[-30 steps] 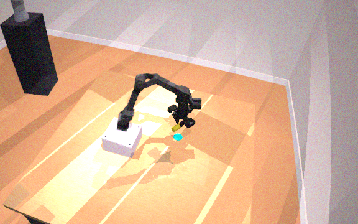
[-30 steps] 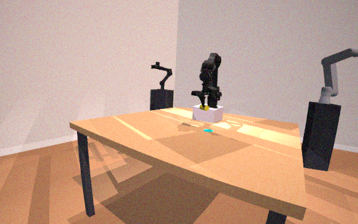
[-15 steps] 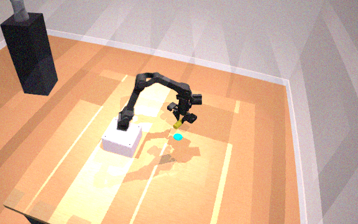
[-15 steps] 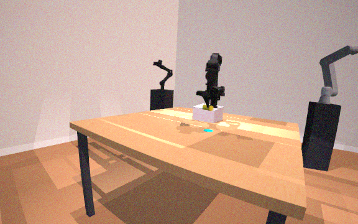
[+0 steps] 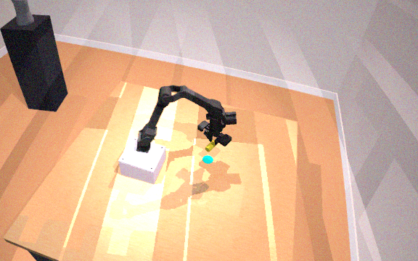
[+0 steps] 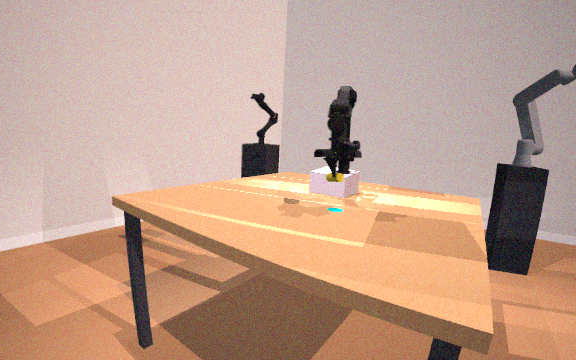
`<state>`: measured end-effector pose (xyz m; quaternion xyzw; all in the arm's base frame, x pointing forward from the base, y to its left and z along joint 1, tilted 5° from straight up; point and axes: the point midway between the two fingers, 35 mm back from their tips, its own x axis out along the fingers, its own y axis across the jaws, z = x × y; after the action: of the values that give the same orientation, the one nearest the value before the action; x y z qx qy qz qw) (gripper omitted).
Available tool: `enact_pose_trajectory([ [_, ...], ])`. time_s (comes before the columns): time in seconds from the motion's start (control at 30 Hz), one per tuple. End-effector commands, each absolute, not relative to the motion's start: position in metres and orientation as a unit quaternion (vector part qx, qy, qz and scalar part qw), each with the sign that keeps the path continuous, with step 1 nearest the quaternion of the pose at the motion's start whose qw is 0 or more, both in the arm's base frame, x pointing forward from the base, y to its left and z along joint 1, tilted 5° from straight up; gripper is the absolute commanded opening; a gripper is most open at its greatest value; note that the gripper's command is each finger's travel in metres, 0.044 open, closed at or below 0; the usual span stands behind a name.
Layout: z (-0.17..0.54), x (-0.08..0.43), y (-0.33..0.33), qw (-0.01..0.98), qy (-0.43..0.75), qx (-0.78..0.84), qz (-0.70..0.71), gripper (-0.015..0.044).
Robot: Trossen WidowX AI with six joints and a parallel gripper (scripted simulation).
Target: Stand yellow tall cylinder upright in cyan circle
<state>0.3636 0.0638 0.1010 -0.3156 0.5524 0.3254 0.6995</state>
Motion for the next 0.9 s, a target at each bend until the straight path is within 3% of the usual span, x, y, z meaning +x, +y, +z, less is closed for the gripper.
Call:
enact_pose_trajectory([
  [0.0, 0.096, 0.368, 0.064, 0.712, 0.545, -0.302, 0.324, 0.0105],
  [0.87, 0.079, 0.394, 0.066, 0.774, 0.491, -0.241, 0.321, 0.0105],
])
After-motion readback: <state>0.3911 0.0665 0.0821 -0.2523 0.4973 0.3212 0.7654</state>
